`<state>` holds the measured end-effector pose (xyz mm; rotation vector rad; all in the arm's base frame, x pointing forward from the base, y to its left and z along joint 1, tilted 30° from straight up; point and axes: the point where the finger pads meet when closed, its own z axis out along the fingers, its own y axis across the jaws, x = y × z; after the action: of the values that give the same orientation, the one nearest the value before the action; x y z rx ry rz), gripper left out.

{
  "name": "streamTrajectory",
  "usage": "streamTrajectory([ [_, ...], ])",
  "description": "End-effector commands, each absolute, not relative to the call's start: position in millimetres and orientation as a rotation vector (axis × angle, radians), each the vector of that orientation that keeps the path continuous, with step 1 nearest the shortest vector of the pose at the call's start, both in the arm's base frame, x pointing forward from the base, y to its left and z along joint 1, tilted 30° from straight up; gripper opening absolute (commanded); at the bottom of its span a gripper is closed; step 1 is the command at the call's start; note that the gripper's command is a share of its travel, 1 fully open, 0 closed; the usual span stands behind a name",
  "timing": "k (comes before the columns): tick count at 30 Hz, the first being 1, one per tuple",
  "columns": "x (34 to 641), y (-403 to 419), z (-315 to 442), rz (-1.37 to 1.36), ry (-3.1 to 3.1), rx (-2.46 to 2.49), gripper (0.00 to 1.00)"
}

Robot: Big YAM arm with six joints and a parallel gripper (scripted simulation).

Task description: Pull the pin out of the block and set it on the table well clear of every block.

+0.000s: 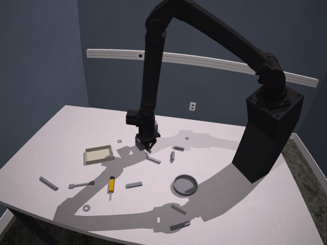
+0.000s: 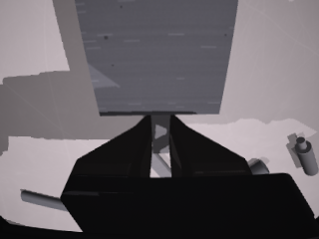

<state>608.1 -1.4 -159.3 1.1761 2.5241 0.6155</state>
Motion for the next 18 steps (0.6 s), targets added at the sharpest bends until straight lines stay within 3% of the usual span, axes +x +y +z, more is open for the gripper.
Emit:
streamTrajectory([
  [1,598.0,19.0,-169.9,0.616,2.557,1.179,0.0],
  [18,591.3,26.3,-170.9,0.621,2.58,1.178,0.0],
])
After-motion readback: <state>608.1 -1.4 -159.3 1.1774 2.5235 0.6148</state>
